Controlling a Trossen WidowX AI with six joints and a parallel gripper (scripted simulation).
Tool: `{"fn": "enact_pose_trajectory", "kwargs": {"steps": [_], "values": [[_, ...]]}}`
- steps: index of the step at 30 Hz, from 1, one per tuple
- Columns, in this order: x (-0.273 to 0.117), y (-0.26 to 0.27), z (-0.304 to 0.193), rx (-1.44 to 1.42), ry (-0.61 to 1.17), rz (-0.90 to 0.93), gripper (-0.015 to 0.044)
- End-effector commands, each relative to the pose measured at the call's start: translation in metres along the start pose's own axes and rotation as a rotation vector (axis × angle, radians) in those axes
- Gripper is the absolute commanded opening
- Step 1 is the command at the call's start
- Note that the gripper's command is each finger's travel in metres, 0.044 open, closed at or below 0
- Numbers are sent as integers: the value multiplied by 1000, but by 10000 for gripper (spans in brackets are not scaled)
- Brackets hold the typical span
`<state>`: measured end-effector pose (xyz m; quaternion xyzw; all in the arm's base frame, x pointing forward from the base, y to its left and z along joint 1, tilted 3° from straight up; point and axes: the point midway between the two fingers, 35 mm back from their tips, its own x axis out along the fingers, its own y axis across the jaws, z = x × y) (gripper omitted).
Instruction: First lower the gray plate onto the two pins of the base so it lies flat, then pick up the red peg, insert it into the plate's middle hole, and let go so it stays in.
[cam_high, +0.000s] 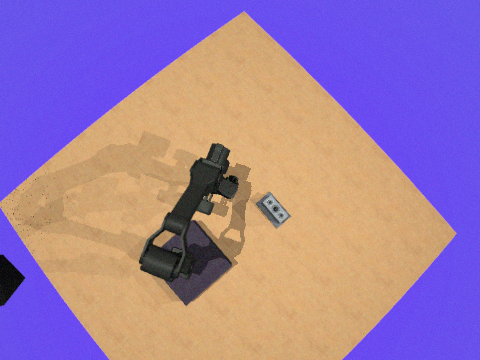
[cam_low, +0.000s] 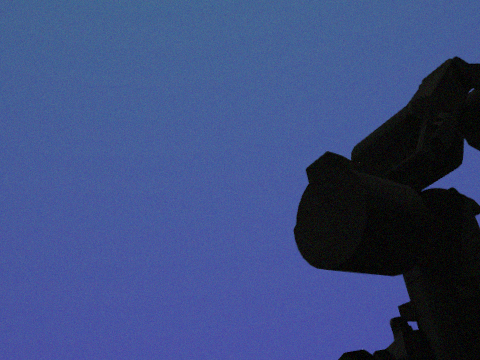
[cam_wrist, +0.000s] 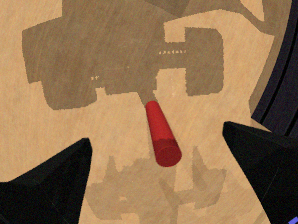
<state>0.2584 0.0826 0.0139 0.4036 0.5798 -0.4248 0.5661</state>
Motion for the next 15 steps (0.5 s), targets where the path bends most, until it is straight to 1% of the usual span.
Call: {"fn": "enact_pose_trajectory", "kwargs": {"steps": [1, 10, 15], "values": [[7, -1, -1, 2, 5, -1, 440], [19, -2, -1, 2, 5, -1, 440], [19, -2, -1, 2, 5, -1, 309]]}}
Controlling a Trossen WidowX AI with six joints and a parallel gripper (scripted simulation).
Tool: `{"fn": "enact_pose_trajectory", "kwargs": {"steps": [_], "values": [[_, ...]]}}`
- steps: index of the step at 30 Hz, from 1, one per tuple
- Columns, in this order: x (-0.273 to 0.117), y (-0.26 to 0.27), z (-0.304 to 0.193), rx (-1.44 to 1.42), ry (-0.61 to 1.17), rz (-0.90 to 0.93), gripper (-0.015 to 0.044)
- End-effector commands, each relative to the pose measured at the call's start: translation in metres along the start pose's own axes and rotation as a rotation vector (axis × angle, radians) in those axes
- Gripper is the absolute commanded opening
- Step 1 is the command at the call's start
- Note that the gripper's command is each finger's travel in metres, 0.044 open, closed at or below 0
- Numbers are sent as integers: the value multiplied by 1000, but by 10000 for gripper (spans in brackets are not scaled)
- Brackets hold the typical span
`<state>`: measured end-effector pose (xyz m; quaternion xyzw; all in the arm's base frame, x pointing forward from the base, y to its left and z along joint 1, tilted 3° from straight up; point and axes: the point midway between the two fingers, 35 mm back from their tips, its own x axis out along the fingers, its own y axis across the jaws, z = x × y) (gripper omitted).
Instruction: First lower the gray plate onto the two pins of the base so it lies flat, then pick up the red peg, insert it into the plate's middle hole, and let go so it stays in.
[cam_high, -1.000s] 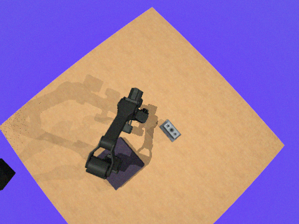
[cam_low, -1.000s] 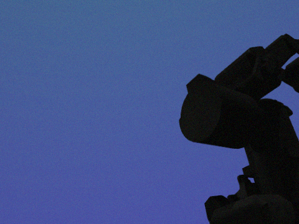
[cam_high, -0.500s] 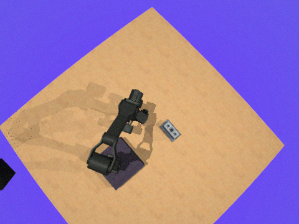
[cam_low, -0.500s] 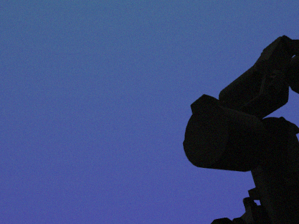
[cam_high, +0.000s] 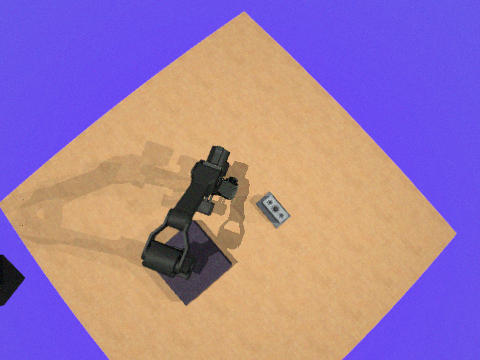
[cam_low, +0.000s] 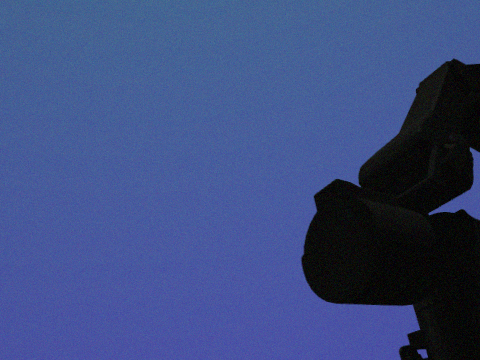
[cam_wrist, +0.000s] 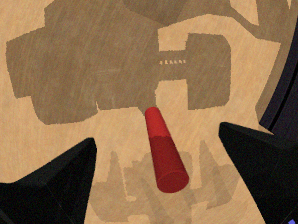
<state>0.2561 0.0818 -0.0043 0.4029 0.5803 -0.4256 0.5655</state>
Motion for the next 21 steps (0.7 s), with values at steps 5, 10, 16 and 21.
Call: {"fn": "enact_pose_trajectory", "kwargs": {"steps": [5, 10, 16, 21], "values": [[1, 0, -1, 2, 5, 1, 177], [1, 0, -1, 2, 5, 1, 46], [1, 0, -1, 2, 5, 1, 0], [1, 0, -1, 2, 5, 1, 0]]}}
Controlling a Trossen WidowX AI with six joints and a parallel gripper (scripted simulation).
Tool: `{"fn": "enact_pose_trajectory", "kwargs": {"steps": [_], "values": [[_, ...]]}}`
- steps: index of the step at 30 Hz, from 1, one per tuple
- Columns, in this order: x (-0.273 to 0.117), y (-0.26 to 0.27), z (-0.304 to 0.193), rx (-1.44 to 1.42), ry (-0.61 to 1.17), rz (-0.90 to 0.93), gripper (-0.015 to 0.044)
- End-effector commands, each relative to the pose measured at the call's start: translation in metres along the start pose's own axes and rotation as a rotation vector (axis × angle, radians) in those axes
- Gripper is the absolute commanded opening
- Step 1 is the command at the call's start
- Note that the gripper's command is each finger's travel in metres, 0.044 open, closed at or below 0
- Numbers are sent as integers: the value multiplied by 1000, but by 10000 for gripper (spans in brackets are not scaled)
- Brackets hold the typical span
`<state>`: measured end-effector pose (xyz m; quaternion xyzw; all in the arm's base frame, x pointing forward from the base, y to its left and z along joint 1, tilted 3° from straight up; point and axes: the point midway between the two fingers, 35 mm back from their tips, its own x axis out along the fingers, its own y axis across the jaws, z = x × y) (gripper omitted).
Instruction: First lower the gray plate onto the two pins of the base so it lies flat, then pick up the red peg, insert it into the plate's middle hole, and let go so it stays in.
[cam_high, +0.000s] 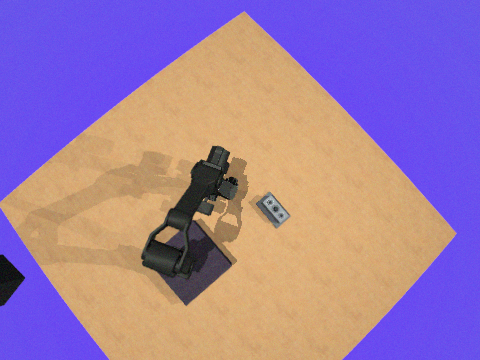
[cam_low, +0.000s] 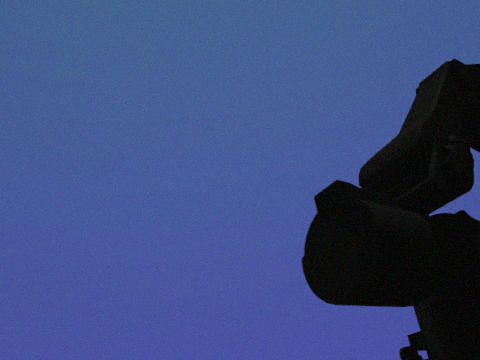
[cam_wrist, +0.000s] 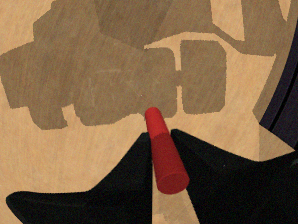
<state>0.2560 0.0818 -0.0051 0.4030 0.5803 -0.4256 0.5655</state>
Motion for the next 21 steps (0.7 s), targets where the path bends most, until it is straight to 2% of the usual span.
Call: {"fn": "enact_pose_trajectory", "kwargs": {"steps": [1, 21], "values": [[0, 0, -1, 2, 5, 1, 0], [-56, 7, 0, 2, 5, 2, 0]]}}
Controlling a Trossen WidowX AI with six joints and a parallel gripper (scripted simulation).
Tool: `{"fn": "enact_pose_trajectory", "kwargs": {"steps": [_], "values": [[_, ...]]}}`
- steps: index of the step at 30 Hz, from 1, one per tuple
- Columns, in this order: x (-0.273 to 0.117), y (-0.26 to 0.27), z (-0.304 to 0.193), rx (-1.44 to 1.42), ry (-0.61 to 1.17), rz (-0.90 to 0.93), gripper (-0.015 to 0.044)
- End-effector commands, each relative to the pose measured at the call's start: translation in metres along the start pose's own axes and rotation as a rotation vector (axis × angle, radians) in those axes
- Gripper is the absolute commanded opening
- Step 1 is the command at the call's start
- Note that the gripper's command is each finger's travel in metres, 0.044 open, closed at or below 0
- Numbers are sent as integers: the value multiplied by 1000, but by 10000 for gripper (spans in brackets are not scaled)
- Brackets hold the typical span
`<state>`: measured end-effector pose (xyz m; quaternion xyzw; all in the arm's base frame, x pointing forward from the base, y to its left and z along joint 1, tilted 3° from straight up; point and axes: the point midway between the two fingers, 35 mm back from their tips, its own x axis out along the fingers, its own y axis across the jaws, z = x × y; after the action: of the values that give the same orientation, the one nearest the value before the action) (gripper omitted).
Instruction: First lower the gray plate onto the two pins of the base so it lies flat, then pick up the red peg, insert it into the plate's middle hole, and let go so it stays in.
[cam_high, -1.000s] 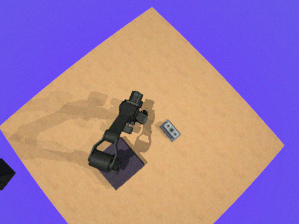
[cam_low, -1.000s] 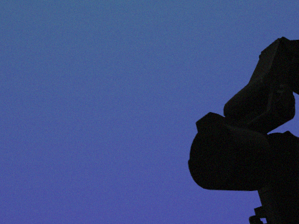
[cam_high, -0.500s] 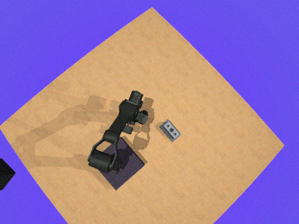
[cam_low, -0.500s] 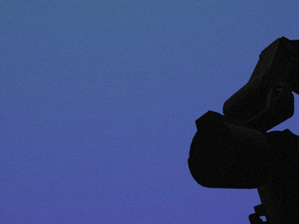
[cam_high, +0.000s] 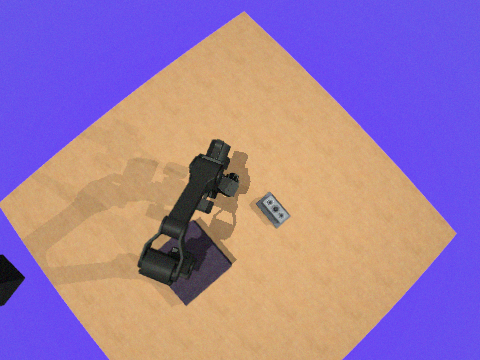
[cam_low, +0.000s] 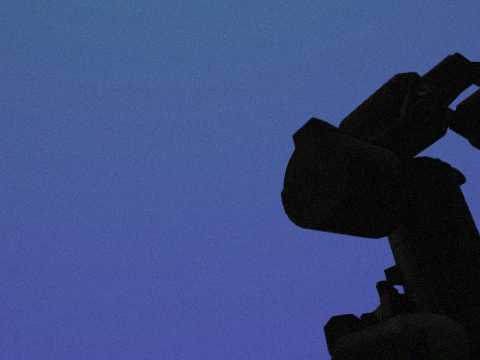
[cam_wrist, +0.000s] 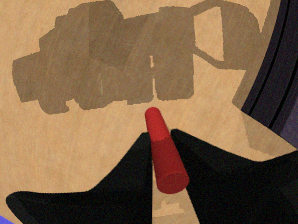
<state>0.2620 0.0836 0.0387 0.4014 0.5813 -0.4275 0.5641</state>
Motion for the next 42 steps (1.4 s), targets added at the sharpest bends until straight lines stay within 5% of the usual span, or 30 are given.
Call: {"fn": "enact_pose_trajectory", "kwargs": {"steps": [1, 9, 42], "values": [[-15, 2, -1, 1, 5, 8, 0], [-40, 3, 0, 1, 5, 8, 0], [-32, 24, 81, -4, -6, 11, 0]]}}
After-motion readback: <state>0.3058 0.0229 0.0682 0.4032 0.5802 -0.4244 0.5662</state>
